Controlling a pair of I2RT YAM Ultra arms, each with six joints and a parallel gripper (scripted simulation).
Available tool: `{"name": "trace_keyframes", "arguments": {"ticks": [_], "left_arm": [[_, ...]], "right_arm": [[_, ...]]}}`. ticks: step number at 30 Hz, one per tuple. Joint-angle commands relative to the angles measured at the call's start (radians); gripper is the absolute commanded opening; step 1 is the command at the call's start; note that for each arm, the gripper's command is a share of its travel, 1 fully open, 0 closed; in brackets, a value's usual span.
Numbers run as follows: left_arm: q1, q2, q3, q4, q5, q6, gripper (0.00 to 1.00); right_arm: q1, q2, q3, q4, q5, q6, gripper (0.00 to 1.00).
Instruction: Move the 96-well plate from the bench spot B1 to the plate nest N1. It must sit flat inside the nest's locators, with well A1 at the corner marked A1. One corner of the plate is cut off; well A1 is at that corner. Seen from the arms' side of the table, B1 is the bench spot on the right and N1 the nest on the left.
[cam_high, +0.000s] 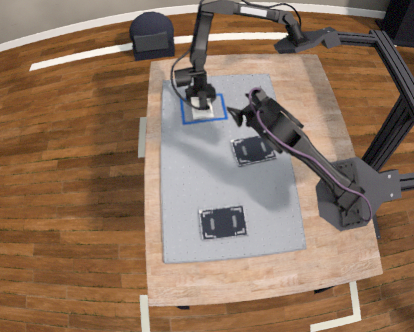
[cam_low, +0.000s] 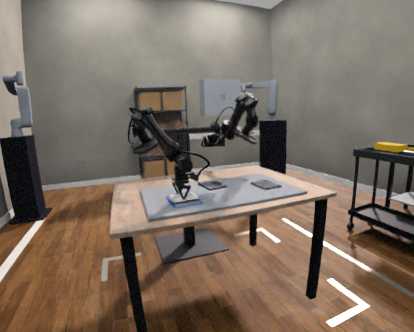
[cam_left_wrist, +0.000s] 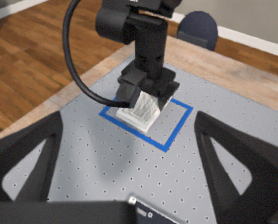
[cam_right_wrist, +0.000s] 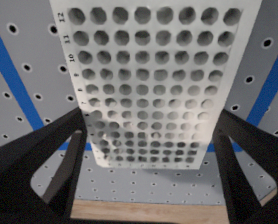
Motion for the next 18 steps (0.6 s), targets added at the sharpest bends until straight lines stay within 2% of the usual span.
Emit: {"name": "trace_keyframes", "arguments": {"ticks": [1,18], "left_arm": [[-0.013,0.003,-0.012,0.004,0.001,-0.008,1.0],[-0.013,0.003,-0.012,0.004,0.001,-0.008,1.0]], "right_arm": [[0.006,0.011,0.004,-0.017,-0.013,0.006,0.79],[0.019,-0.024,-0.016,-0.038,0.001,0.023,0.79]]}}
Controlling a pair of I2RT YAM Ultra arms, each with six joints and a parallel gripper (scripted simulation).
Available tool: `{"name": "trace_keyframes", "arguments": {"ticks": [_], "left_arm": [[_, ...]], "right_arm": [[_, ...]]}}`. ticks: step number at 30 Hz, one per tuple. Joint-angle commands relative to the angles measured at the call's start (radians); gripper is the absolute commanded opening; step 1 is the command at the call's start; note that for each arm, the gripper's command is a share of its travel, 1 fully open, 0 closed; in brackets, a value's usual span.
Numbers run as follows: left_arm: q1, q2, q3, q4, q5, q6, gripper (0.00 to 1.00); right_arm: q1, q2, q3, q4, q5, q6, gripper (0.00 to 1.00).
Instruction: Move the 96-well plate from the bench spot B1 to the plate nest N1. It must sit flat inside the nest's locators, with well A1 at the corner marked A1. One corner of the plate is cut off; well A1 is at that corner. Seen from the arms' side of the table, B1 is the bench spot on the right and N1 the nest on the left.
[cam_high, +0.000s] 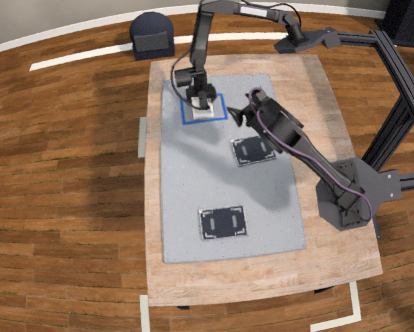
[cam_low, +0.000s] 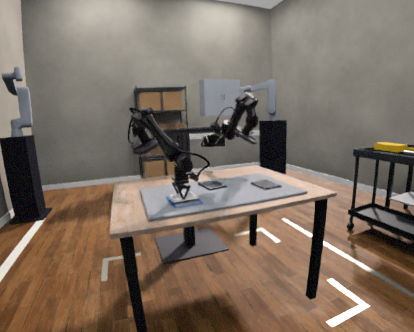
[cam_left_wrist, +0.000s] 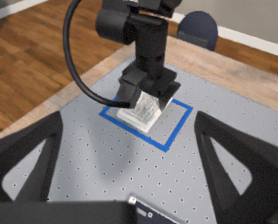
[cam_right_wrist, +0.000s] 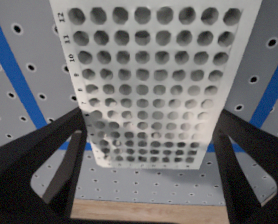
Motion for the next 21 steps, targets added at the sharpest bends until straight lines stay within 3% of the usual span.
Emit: {"name": "trace_keyframes", "arguments": {"ticks": [1,21], "left_arm": [[-0.013,0.003,-0.012,0.004,0.001,-0.008,1.0],[-0.013,0.003,-0.012,0.004,0.001,-0.008,1.0]], "right_arm": [[0.022,-0.03,-0.019,-0.032,0.005,0.015,0.79],[0.056,-0.117,-0.069,-0.071,0.011,0.041,0.79]]}}
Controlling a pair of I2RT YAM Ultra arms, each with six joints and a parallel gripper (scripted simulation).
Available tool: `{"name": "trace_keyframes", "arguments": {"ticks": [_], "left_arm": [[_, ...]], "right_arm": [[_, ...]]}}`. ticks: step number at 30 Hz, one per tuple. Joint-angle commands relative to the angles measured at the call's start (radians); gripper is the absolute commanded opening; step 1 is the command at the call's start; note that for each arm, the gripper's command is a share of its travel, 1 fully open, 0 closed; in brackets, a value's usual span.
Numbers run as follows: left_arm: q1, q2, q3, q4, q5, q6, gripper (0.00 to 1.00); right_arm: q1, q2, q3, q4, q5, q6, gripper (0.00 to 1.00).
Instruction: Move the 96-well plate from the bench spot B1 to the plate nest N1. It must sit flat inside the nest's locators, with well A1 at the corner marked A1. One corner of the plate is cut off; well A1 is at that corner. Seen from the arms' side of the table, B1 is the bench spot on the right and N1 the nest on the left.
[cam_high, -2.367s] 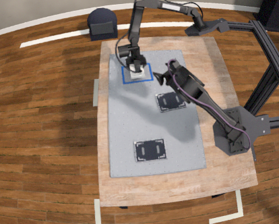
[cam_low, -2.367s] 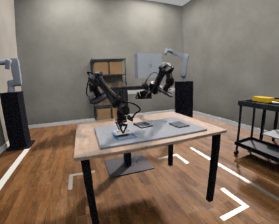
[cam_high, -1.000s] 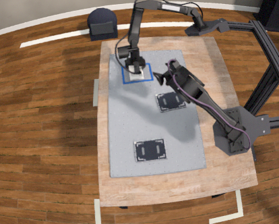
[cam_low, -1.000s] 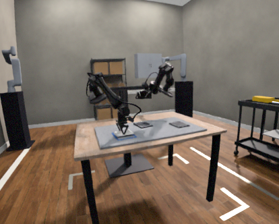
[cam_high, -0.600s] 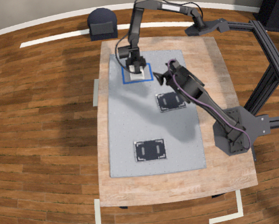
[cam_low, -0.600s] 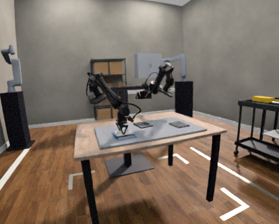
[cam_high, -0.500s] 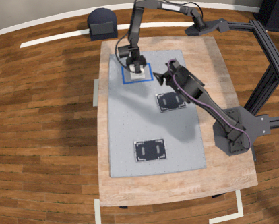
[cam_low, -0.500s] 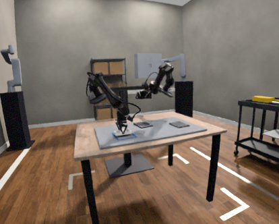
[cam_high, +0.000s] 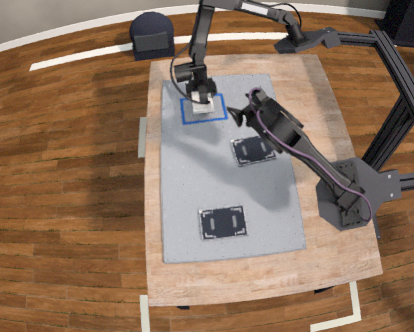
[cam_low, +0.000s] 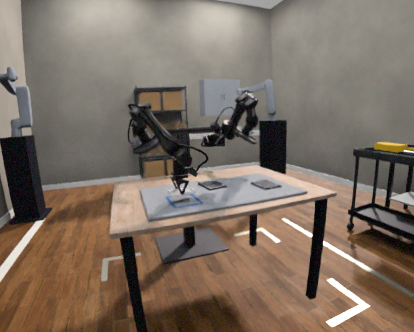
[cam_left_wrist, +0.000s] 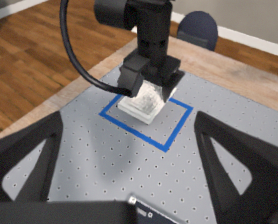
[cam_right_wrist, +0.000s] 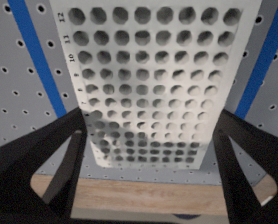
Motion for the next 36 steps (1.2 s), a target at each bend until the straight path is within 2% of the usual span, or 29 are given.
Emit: {"name": "trace_keyframes", "arguments": {"ticks": [1,13,20,26,36], "left_arm": [[-0.013,0.003,-0.012,0.004,0.001,-0.008,1.0],[-0.013,0.003,-0.012,0.004,0.001,-0.008,1.0],[-0.013,0.003,-0.012,0.004,0.001,-0.008,1.0],[-0.013,0.003,-0.012,0.004,0.001,-0.008,1.0],[-0.013,0.003,-0.012,0.004,0.001,-0.008,1.0]], "right_arm": [[0.031,-0.03,-0.015,-0.014,-0.002,0.004,0.79],[0.048,-0.037,-0.024,-0.019,0.003,0.019,0.79],[0.018,0.036,0.017,0.059,-0.02,-0.033,0.79],[0.005,0.074,0.037,0.061,-0.02,-0.037,0.79],[0.012,0.065,0.038,0.047,-0.022,-0.031,0.79]]}}
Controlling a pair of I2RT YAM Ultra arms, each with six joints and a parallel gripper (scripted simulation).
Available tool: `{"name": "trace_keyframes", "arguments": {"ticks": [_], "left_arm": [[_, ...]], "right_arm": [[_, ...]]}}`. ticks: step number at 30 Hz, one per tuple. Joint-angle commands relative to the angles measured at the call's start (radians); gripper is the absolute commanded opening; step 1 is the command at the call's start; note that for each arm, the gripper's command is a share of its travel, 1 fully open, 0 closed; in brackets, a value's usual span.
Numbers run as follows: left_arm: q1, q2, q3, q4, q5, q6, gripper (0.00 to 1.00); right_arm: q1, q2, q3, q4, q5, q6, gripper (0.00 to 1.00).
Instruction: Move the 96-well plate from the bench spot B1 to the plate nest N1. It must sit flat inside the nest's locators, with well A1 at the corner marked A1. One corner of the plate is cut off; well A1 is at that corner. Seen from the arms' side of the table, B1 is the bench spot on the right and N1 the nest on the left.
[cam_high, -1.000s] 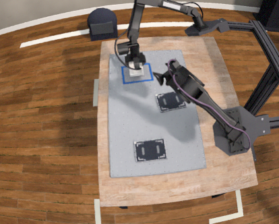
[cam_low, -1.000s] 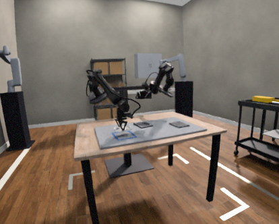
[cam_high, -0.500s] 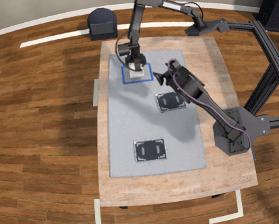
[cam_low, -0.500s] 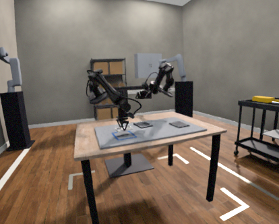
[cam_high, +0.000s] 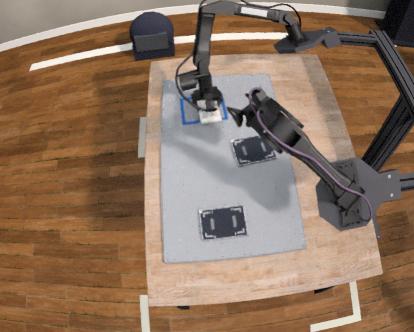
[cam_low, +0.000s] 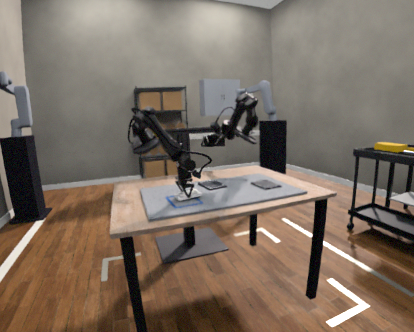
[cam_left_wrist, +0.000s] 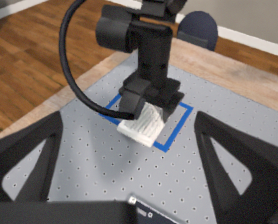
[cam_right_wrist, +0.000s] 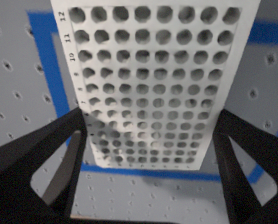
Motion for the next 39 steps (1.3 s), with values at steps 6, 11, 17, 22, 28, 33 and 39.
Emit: {"name": "trace_keyframes", "arguments": {"ticks": [6,11,17,22,28,33,39], "left_arm": [[-0.013,0.003,-0.012,0.004,0.001,-0.008,1.0],[-0.013,0.003,-0.012,0.004,0.001,-0.008,1.0],[-0.013,0.003,-0.012,0.004,0.001,-0.008,1.0],[-0.013,0.003,-0.012,0.004,0.001,-0.008,1.0],[-0.013,0.003,-0.012,0.004,0.001,-0.008,1.0],[-0.013,0.003,-0.012,0.004,0.001,-0.008,1.0],[-0.013,0.003,-0.012,0.004,0.001,-0.008,1.0]], "right_arm": [[0.001,-0.036,0.029,0.014,0.074,-0.014,0.79],[-0.024,-0.02,0.047,0.015,0.073,-0.018,0.79],[-0.022,-0.011,0.061,0.011,0.073,-0.019,0.79],[-0.022,-0.011,0.061,0.011,0.074,-0.019,0.79],[-0.014,0.0,0.048,0.012,0.083,-0.024,0.79],[-0.014,-0.008,0.048,0.011,0.083,-0.024,0.79],[-0.024,0.007,0.063,0.03,0.075,-0.036,0.79]]}}
